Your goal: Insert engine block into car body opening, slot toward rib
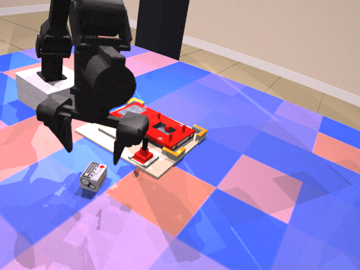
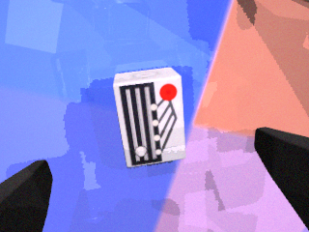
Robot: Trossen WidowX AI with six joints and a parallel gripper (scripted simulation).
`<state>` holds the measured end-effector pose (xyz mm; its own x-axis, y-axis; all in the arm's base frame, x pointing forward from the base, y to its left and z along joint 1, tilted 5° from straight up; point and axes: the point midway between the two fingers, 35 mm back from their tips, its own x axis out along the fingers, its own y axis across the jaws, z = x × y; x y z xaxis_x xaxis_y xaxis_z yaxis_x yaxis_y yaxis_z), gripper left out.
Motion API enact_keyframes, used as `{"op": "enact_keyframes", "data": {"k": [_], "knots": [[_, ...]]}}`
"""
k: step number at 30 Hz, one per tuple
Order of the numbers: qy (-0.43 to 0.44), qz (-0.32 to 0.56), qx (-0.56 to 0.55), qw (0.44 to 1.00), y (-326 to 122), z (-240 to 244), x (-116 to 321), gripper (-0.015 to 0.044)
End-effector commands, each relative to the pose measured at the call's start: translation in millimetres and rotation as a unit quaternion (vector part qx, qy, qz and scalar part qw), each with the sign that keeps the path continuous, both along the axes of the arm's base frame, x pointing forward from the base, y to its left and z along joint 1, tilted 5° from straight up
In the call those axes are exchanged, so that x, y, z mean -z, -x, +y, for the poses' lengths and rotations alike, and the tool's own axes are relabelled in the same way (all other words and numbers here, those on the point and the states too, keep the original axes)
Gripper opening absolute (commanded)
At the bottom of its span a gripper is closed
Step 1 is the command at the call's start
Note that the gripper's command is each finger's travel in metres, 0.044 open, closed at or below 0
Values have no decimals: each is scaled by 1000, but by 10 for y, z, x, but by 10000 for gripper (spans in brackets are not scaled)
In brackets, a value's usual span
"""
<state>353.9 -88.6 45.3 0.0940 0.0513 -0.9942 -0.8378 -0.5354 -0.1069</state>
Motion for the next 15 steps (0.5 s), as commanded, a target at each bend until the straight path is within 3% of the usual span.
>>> {"op": "enact_keyframes", "data": {"k": [1, 15], "knots": [[3, 2, 1, 1000, -32, 13, 66, 440], [3, 2, 1, 1000, -54, 24, 291, 440]]}}
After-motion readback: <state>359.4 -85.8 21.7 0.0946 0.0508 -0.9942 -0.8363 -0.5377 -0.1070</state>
